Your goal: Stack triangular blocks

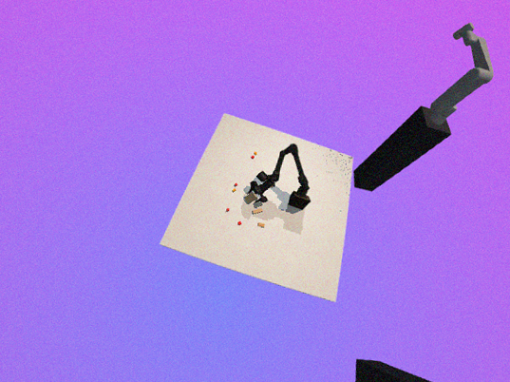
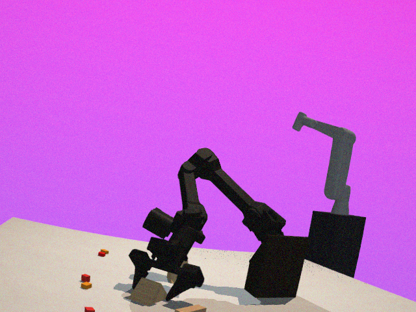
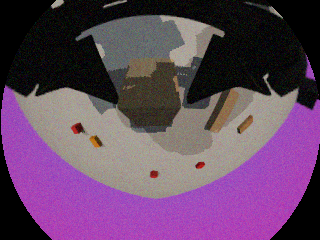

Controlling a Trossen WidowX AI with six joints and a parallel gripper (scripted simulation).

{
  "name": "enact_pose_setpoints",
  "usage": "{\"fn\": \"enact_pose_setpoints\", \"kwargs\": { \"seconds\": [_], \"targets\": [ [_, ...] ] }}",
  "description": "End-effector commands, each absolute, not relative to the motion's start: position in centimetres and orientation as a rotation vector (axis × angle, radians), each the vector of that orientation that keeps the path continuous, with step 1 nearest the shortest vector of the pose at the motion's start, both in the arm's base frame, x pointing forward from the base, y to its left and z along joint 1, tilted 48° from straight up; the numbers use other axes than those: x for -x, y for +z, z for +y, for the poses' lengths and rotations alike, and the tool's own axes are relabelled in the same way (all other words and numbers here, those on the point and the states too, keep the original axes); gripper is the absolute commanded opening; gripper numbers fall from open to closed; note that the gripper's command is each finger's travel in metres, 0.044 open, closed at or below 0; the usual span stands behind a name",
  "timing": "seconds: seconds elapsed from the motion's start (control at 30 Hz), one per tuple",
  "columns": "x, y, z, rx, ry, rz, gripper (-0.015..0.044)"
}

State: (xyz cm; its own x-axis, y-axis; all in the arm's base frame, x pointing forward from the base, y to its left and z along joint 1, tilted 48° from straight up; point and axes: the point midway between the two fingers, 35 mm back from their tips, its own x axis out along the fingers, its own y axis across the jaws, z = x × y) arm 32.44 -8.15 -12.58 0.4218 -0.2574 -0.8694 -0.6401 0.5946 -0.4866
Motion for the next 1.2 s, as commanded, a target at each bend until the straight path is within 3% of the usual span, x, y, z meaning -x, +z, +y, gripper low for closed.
{"fn": "enact_pose_setpoints", "kwargs": {
  "seconds": [0.0, 0.23, 0.5, 0.77, 1.17],
  "targets": [
    [-32.6, -12.6, -8.1, 0.954, 0.296, 1.145, 0.044],
    [-32.4, -12.6, -8.2, 0.95, 0.291, 1.15, 0.0256],
    [-32.4, -12.6, -8.2, 0.95, 0.291, 1.15, 0.0203],
    [-33.0, -11.6, -7.1, 0.948, 0.293, 1.15, 0.0],
    [-34.0, -7.9, -3.0, 0.945, 0.294, 1.148, 0.0]
  ]
}}
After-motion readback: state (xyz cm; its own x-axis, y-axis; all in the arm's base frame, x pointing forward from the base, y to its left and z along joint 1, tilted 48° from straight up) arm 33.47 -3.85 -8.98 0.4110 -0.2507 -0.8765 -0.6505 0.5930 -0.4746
